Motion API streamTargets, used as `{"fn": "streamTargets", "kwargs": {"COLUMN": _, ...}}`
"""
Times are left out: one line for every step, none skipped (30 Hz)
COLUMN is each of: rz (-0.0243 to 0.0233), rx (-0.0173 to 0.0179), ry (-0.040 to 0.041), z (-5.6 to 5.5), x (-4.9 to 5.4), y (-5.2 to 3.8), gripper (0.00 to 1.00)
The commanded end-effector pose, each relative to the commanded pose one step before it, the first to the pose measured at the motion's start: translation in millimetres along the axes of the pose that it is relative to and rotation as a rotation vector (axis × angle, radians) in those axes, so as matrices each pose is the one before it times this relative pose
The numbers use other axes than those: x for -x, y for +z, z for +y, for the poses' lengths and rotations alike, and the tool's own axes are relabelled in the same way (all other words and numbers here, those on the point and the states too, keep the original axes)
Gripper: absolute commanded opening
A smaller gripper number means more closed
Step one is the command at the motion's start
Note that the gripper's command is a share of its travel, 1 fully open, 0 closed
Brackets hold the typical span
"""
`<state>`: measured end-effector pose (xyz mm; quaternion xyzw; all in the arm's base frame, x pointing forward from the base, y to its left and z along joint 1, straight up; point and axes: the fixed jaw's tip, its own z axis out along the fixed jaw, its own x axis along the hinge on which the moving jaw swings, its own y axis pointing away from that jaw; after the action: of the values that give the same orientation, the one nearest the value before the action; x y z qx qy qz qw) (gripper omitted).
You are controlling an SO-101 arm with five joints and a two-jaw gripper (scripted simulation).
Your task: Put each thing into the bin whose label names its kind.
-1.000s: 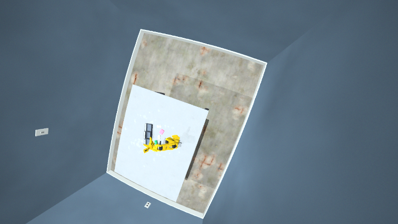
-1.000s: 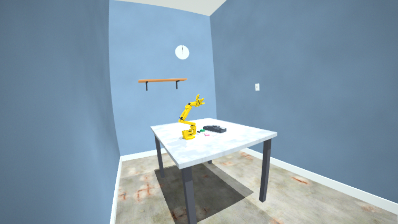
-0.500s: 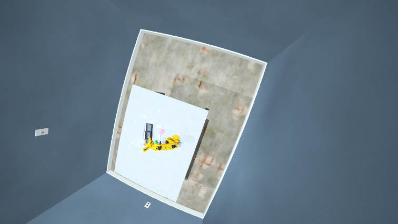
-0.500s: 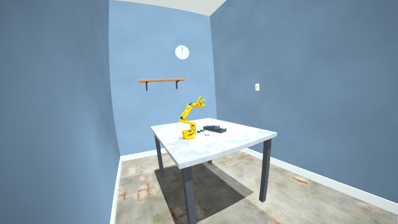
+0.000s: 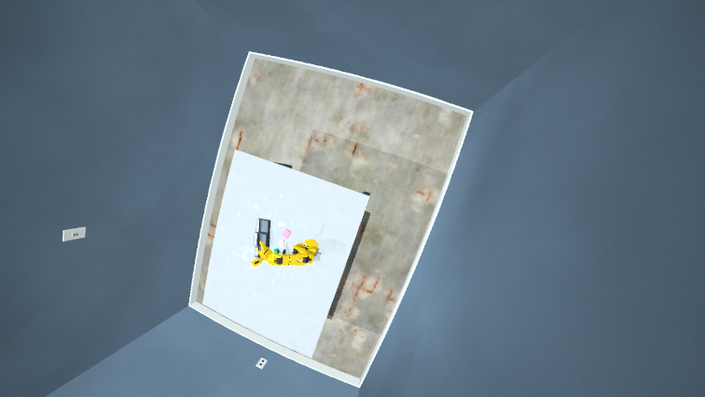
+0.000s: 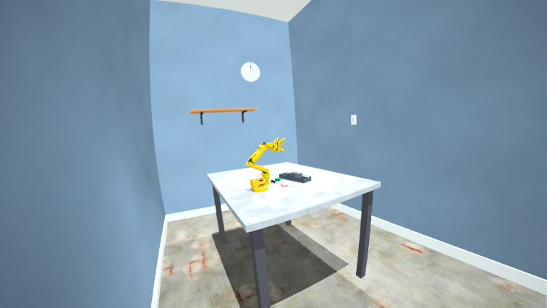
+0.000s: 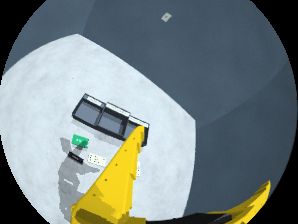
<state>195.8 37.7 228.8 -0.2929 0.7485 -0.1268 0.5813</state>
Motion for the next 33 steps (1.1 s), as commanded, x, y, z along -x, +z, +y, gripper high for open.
{"fn": "streamTargets", "kwargs": {"rz": 0.02965, "rx": 0.02522, "ry": -0.03709, "z": 2.95, "x": -4.89, "y": 3.517, "gripper": 1.00}}
{"fn": "streamTargets", "kwargs": {"rz": 0.01140, "rx": 0.00798, "ry": -0.00930, "z": 1.30, "x": -1.87, "y": 1.387, "gripper": 1.00}}
{"fn": "streamTargets", "kwargs": {"rz": 0.01137, "rx": 0.00798, "ry": -0.00930, "z": 1.30, "x": -1.85, "y": 1.419, "gripper": 1.00}}
{"fn": "streamTargets", "kwargs": {"rz": 0.01140, "rx": 0.00798, "ry": -0.00930, "z": 1.31, "x": -1.82, "y": 1.444, "gripper": 1.00}}
{"fn": "streamTargets", "kwargs": {"rz": 0.01140, "rx": 0.00798, "ry": -0.00930, "z": 1.31, "x": -1.79, "y": 1.480, "gripper": 1.00}}
{"fn": "streamTargets", "kwargs": {"rz": 0.01140, "rx": 0.00798, "ry": -0.00930, "z": 1.32, "x": -1.76, "y": 1.512, "gripper": 1.00}}
{"fn": "streamTargets", "kwargs": {"rz": 0.01137, "rx": 0.00798, "ry": -0.00930, "z": 1.32, "x": -1.73, "y": 1.541, "gripper": 1.00}}
{"fn": "streamTargets", "kwargs": {"rz": 0.00000, "rx": 0.00000, "ry": 0.00000, "z": 0.00, "x": 0.00, "y": 0.000, "gripper": 1.00}}
{"fn": "streamTargets", "kwargs": {"rz": 0.00000, "rx": 0.00000, "ry": 0.00000, "z": 0.00, "x": 0.00, "y": 0.000, "gripper": 1.00}}
{"fn": "streamTargets", "kwargs": {"rz": 0.00393, "rx": 0.00413, "ry": 0.00602, "z": 1.11, "x": -1.33, "y": 0.131, "gripper": 1.00}}
{"fn": "streamTargets", "kwargs": {"rz": 0.00880, "rx": 0.00798, "ry": -0.00933, "z": 1.19, "x": -1.56, "y": 0.953, "gripper": 1.00}}
{"fn": "streamTargets", "kwargs": {"rz": 0.00883, "rx": 0.00798, "ry": -0.00930, "z": 1.20, "x": -1.55, "y": 0.983, "gripper": 1.00}}
{"fn": "streamTargets", "kwargs": {"rz": 0.00880, "rx": 0.00798, "ry": -0.00930, "z": 1.20, "x": -1.53, "y": 1.000, "gripper": 1.00}}
{"fn": "streamTargets", "kwargs": {"rz": 0.00883, "rx": 0.00795, "ry": -0.00933, "z": 1.21, "x": -1.51, "y": 1.029, "gripper": 1.00}}
{"fn": "streamTargets", "kwargs": {"rz": 0.00880, "rx": 0.00798, "ry": -0.00930, "z": 1.21, "x": -1.48, "y": 1.045, "gripper": 1.00}}
{"fn": "streamTargets", "kwargs": {"rz": 0.00883, "rx": 0.00798, "ry": -0.00930, "z": 1.22, "x": -1.47, "y": 1.074, "gripper": 1.00}}
{"fn": "streamTargets", "kwargs": {"rz": 0.00883, "rx": 0.00798, "ry": -0.00930, "z": 1.22, "x": -1.45, "y": 1.091, "gripper": 1.00}}
{"fn": "streamTargets", "kwargs": {"rz": 0.00880, "rx": 0.00798, "ry": -0.00933, "z": 1.23, "x": -1.43, "y": 1.120, "gripper": 1.00}}
{"fn": "streamTargets", "kwargs": {"rz": 0.00883, "rx": 0.00798, "ry": -0.00930, "z": 1.23, "x": -1.40, "y": 1.135, "gripper": 1.00}}
{"fn": "streamTargets", "kwargs": {"rz": 0.00880, "rx": 0.00798, "ry": -0.00930, "z": 1.24, "x": -1.38, "y": 1.164, "gripper": 1.00}}
{"fn": "streamTargets", "kwargs": {"rz": 0.00883, "rx": 0.00798, "ry": -0.00933, "z": 1.24, "x": -1.36, "y": 1.180, "gripper": 1.00}}
{"fn": "streamTargets", "kwargs": {"rz": 0.00883, "rx": 0.00795, "ry": -0.00930, "z": 1.24, "x": -1.34, "y": 1.208, "gripper": 1.00}}
{"fn": "streamTargets", "kwargs": {"rz": 0.00880, "rx": 0.00798, "ry": -0.00930, "z": 1.25, "x": -1.31, "y": 1.223, "gripper": 1.00}}
{"fn": "streamTargets", "kwargs": {"rz": 0.00883, "rx": 0.00798, "ry": -0.00933, "z": 1.25, "x": -1.30, "y": 1.251, "gripper": 1.00}}
{"fn": "streamTargets", "kwargs": {"rz": 0.00000, "rx": 0.00000, "ry": 0.00000, "z": 0.00, "x": 0.00, "y": 0.000, "gripper": 1.00}}
{"fn": "streamTargets", "kwargs": {"rz": 0.00000, "rx": 0.00000, "ry": 0.00000, "z": 0.00, "x": 0.00, "y": 0.000, "gripper": 1.00}}
{"fn": "streamTargets", "kwargs": {"rz": 0.00458, "rx": 0.00562, "ry": 0.00662, "z": 1.31, "x": -1.21, "y": 0.620, "gripper": 1.00}}
{"fn": "streamTargets", "kwargs": {"rz": 0.00663, "rx": 0.00767, "ry": -0.00864, "z": 1.11, "x": -1.16, "y": 0.808, "gripper": 1.00}}
{"fn": "streamTargets", "kwargs": {"rz": 0.00666, "rx": 0.00763, "ry": -0.00864, "z": 1.12, "x": -1.14, "y": 0.818, "gripper": 1.00}}
{"fn": "streamTargets", "kwargs": {"rz": 0.00663, "rx": 0.00767, "ry": -0.00864, "z": 1.12, "x": -1.13, "y": 0.834, "gripper": 1.00}}
{"fn": "streamTargets", "kwargs": {"rz": 0.00666, "rx": 0.00763, "ry": -0.00861, "z": 1.12, "x": -1.11, "y": 0.856, "gripper": 1.00}}
{"fn": "streamTargets", "kwargs": {"rz": 0.00666, "rx": 0.00763, "ry": -0.00864, "z": 1.13, "x": -1.10, "y": 0.867, "gripper": 1.00}}
{"fn": "streamTargets", "kwargs": {"rz": 0.00663, "rx": 0.00766, "ry": -0.00864, "z": 1.13, "x": -1.08, "y": 0.882, "gripper": 1.00}}
